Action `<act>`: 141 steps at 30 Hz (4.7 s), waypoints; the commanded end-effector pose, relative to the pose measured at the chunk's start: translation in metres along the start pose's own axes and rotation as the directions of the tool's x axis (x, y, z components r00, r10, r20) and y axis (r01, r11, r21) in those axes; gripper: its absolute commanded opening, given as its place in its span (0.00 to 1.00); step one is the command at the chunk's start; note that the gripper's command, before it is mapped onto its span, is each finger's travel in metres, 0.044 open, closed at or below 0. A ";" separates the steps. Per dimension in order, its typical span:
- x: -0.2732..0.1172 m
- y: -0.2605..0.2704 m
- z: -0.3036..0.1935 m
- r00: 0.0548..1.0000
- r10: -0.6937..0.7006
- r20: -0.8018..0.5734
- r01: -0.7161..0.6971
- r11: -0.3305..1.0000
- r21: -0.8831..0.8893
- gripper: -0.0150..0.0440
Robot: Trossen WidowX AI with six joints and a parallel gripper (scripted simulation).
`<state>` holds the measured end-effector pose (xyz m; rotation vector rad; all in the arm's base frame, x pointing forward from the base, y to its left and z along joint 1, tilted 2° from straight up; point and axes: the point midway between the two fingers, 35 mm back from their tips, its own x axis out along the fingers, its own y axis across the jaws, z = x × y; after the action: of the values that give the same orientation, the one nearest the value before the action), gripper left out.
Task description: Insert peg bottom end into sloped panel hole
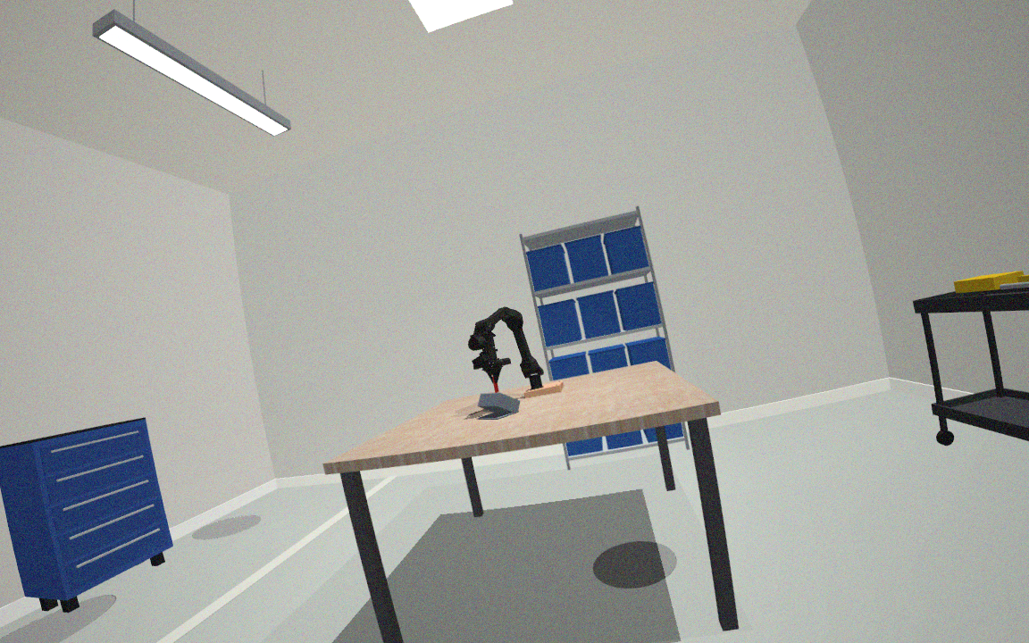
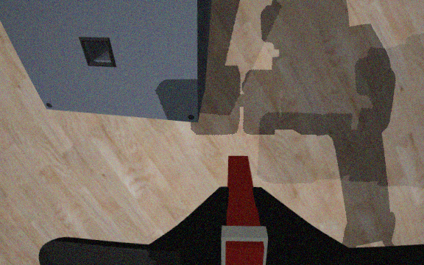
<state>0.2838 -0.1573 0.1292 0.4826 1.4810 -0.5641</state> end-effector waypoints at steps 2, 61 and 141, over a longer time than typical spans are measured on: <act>-0.002 0.004 0.000 1.000 -0.015 0.025 0.014 1.000 0.005 0.25; -0.037 0.071 -0.003 0.928 -0.063 0.367 0.041 0.997 0.067 0.25; 0.010 0.094 0.031 0.862 -0.037 0.505 -0.018 0.995 0.103 0.25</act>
<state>0.3664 -0.1036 0.1163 0.3684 0.9511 -0.7163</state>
